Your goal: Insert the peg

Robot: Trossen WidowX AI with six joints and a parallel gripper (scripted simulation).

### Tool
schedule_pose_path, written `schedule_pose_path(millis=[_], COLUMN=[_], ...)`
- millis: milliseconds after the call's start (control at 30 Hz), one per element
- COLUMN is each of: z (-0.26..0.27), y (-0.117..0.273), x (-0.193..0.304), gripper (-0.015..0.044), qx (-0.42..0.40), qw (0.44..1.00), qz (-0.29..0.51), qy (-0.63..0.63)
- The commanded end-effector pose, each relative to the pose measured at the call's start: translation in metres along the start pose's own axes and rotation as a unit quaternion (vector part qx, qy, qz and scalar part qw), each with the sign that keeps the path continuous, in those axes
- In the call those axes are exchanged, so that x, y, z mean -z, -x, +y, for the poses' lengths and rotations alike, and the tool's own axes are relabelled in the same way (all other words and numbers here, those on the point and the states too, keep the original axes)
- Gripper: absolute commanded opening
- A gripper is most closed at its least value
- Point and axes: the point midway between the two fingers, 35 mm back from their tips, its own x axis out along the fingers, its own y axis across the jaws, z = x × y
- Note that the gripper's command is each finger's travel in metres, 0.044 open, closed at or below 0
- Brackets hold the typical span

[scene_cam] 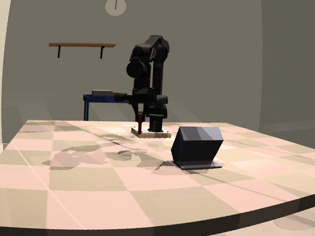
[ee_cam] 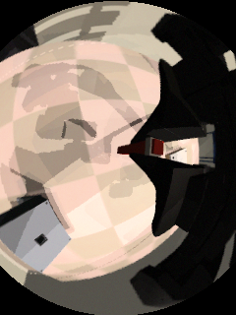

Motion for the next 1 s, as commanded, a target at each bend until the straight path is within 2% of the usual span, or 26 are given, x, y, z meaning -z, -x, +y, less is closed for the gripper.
schedule_pose_path(millis=[0,133,967], z=[0.000,0.000,0.022], y=[0.015,0.025,0.022], x=[0.000,0.000,-0.013], gripper=[0.0000,0.0000,0.0000], qx=[0.001,0.002,0.013], qw=[1.000,1.000,0.997], qz=[0.000,0.001,-0.073], qy=[0.001,0.001,0.025])
